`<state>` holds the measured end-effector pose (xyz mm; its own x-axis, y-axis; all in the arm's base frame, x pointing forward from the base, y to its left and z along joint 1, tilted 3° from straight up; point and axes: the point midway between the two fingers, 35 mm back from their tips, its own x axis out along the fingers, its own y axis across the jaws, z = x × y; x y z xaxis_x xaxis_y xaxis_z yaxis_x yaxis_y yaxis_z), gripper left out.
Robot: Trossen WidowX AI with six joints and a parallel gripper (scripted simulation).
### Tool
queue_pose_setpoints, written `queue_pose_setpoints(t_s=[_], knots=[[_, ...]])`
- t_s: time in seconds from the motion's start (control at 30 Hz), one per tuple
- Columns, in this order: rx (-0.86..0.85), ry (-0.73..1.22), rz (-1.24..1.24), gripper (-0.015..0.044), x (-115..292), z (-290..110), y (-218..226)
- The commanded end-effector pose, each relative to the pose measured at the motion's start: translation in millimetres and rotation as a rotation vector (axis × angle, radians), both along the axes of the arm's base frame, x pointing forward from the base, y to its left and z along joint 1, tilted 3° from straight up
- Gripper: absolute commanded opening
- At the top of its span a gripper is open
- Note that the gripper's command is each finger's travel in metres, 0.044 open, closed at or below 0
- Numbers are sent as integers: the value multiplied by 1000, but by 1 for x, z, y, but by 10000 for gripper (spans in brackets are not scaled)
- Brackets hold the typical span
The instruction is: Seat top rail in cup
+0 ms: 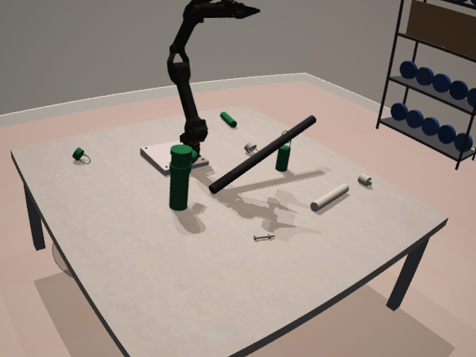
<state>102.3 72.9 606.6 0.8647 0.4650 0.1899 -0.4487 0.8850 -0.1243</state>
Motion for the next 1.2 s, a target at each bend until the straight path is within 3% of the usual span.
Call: queue_pose_setpoints(t_s=[0.0,0.17,0.43,0.8,1.03,1.17], knots=[[1,8,-4,426,2,-2,-1],[26,217,-106,440,53,-52,-20],[22,615,-294,440,114,-167,-54],[-92,1162,-518,440,115,-333,-94],[-102,1193,-529,440,113,-342,-96],[-223,1190,-493,440,113,-344,-105]])
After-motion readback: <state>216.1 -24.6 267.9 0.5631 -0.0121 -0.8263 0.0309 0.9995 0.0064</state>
